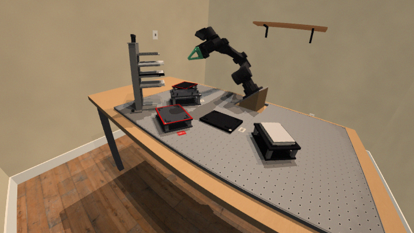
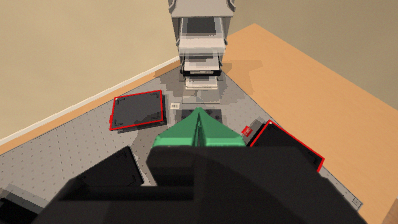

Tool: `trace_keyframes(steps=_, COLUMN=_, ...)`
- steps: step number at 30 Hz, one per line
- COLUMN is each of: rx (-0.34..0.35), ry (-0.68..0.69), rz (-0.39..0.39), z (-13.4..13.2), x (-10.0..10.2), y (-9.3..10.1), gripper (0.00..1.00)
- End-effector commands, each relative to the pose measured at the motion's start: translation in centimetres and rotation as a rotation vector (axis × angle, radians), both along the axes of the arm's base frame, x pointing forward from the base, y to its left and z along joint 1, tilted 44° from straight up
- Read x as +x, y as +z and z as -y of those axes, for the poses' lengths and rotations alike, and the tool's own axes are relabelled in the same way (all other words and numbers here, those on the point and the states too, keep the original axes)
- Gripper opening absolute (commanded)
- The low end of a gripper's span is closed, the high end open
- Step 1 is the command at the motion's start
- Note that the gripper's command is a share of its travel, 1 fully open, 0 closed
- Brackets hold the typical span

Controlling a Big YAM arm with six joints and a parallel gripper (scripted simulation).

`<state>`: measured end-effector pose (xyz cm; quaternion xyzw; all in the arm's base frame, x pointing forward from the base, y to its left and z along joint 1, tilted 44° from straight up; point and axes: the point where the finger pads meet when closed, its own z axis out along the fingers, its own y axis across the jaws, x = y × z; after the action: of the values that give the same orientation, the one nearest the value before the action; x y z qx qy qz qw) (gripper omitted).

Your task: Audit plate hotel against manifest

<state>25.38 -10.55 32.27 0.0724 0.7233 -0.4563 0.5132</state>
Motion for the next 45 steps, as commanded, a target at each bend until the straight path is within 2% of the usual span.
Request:
trace_keyframes(steps=1, rx=-0.006, ry=-0.013, rz=0.029, z=0.7, x=-0.9, y=2.7, gripper=0.00)
trace_keyframes(steps=2, rx=-0.005, ry=-0.014, rz=0.038, z=0.4, x=-0.9, y=3.4, gripper=1.00)
trace_keyframes(steps=4, rx=0.008, ry=0.003, rz=0.031, z=-0.5, x=-0.2, y=3.4, gripper=1.00)
trace_keyframes(steps=15, rx=0.011, ry=0.002, rz=0.026, z=-2.6, x=0.1, y=5.3, gripper=1.00)
trace_keyframes(steps=16, rx=-0.005, ry=0.002, rz=-0.020, z=-2.9, x=0.2, y=3.0, gripper=1.00)
trace_keyframes(steps=18, rx=0.012, ry=0.002, rz=0.025, z=-3.3, x=0.2, y=6.0, gripper=1.00)
trace_keyframes(steps=29, rx=0.015, ry=0.002, rz=0.021, z=-5.8, x=0.4, y=8.4, gripper=1.00)
trace_keyframes(steps=30, rx=-0.009, ry=0.002, rz=-0.021, z=-5.8, x=0.6, y=6.0, gripper=1.00)
trace_keyframes(steps=33, rx=-0.004, ry=-0.012, rz=-0.015, z=-5.4, x=0.4, y=6.2, gripper=1.00)
trace_keyframes(steps=34, rx=0.009, ry=-0.005, rz=0.016, z=-5.4, x=0.2, y=7.6, gripper=1.00)
trace_keyframes(steps=45, rx=0.009, ry=-0.005, rz=0.016, z=-5.4, x=0.2, y=7.6, gripper=1.00)
